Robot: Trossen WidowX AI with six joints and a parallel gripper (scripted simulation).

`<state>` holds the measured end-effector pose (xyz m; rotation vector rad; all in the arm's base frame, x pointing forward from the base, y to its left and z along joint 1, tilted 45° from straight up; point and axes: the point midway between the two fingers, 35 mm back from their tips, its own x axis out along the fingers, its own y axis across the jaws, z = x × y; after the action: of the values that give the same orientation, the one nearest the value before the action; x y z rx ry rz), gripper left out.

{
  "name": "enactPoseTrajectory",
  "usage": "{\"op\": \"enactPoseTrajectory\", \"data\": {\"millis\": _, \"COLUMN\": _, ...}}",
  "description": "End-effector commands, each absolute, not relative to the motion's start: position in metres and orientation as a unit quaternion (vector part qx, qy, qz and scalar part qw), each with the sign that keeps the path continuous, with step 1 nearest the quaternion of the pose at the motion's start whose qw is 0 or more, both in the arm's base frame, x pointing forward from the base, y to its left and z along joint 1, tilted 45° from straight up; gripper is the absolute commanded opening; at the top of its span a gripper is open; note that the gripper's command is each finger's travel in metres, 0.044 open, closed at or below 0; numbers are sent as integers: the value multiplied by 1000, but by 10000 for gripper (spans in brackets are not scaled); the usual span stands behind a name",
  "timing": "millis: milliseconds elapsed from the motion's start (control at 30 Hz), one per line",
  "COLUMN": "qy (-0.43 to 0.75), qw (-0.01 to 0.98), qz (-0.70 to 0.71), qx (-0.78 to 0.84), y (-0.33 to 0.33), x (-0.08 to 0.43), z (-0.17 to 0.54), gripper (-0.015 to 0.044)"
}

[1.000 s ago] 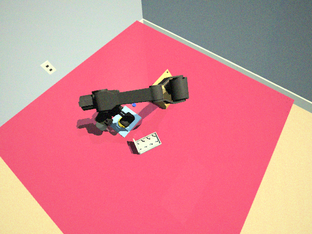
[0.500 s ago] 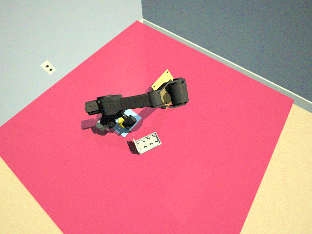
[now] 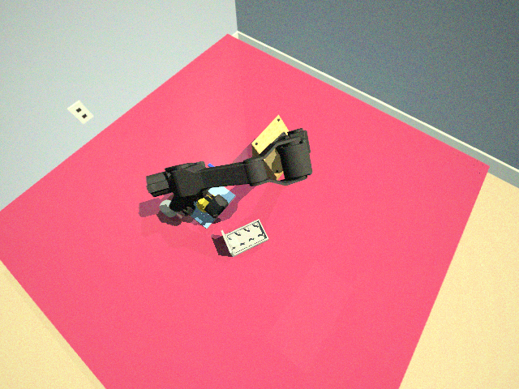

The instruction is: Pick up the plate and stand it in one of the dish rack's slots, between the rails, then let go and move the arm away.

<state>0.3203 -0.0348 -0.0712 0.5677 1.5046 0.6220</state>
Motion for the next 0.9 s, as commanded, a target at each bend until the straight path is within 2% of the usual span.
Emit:
{"op": "enactPoseTrajectory", "data": {"millis": 0, "qy": 664, "qw": 648, "qz": 274, "qx": 255, "y": -30, "x": 318, "z": -77, "gripper": 400}}
{"op": "enactPoseTrajectory", "data": {"millis": 433, "qy": 663, "qw": 648, "qz": 274, "qx": 255, "y": -18, "x": 315, "z": -90, "gripper": 400}}
{"op": "enactPoseTrajectory", "data": {"millis": 700, "qy": 663, "qw": 648, "qz": 274, "qx": 255, "y": -18, "x": 315, "z": -90, "gripper": 384}}
{"op": "enactPoseTrajectory", "data": {"millis": 867, "qy": 663, "qw": 648, "qz": 274, "qx": 255, "y": -18, "x": 315, "z": -90, "gripper": 351}}
